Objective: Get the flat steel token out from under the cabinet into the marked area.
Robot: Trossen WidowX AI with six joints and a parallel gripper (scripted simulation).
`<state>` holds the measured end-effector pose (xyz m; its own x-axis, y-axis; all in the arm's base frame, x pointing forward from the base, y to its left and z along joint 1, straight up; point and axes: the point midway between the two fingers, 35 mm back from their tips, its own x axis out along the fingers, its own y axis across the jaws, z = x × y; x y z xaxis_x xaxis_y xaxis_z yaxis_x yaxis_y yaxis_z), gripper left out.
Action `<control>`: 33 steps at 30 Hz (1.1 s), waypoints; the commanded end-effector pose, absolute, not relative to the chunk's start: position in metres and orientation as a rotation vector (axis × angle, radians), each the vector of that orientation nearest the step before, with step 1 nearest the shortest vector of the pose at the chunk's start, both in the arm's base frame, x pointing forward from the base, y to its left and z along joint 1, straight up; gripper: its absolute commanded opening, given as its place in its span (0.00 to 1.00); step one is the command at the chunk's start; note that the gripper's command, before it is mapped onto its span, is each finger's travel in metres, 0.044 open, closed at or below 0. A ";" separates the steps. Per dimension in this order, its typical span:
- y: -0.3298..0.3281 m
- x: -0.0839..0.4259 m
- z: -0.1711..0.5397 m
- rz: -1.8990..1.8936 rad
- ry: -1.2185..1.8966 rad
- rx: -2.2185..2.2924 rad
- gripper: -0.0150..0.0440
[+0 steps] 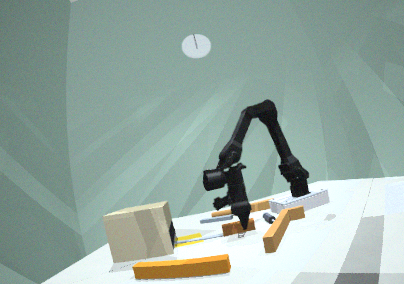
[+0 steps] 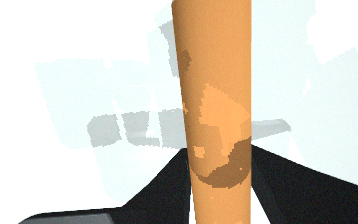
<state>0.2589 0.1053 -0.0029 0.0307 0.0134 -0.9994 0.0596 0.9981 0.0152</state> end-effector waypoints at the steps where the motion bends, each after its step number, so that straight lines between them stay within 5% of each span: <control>1: 0.106 0.252 -0.004 -0.037 1.545 0.059 0.25; 33: 0.110 0.217 -0.004 -0.032 1.543 0.055 0.25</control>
